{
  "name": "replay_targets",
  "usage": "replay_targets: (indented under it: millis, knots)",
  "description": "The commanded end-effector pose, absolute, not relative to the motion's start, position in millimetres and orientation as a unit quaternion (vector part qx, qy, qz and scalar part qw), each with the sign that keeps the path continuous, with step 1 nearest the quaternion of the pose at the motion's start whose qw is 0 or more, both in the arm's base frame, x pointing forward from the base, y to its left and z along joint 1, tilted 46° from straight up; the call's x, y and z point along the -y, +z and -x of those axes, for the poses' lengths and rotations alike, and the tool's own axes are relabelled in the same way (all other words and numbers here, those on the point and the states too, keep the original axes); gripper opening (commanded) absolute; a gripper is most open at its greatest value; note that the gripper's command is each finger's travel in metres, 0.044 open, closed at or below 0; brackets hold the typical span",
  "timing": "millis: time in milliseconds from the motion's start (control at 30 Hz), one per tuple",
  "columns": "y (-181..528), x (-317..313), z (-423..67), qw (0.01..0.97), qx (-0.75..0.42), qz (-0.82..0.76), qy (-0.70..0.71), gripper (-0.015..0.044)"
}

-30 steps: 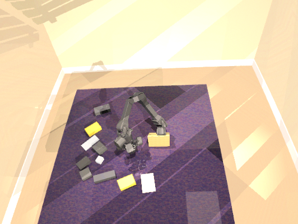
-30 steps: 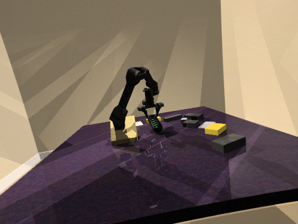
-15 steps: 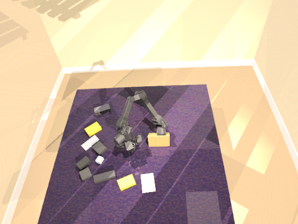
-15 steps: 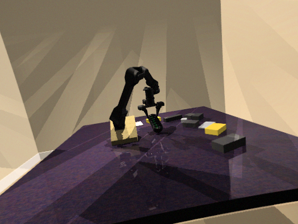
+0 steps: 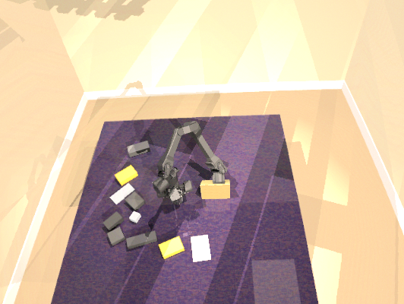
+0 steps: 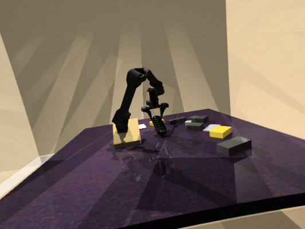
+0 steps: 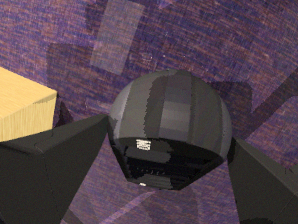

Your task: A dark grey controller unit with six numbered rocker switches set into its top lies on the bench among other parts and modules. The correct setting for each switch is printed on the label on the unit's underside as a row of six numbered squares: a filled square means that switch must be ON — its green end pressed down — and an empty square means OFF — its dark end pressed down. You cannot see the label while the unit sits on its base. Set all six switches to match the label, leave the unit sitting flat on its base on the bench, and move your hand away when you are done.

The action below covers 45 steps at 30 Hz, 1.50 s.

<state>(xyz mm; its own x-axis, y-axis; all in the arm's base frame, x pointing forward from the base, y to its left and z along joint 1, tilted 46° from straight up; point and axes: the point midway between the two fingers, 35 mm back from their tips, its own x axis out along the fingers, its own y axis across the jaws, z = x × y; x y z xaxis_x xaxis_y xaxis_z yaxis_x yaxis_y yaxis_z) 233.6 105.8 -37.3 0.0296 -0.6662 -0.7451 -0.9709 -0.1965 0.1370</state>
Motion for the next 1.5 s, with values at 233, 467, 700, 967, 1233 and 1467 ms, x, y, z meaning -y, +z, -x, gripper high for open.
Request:
replay_targets:
  millis: [233, 467, 700, 967, 1233, 1467]
  knots:
    - [-26.5, -100.9, -235.5, 0.217, -0.595, 0.683, 0.365, 0.0336]
    - [-21.6, -99.1, -236.5, 0.22, -0.593, 0.68, 0.369, 0.0336]
    - [-17.7, -98.8, -237.5, 0.223, -0.592, 0.678, 0.373, 0.0336]
    - [-10.9, -98.0, -239.1, 0.228, -0.591, 0.676, 0.378, 0.0336]
    - [-4.7, -95.5, -240.5, 0.233, -0.589, 0.672, 0.383, 0.0337]
    - [0.6, -93.0, -241.8, 0.237, -0.587, 0.67, 0.388, 0.0337]
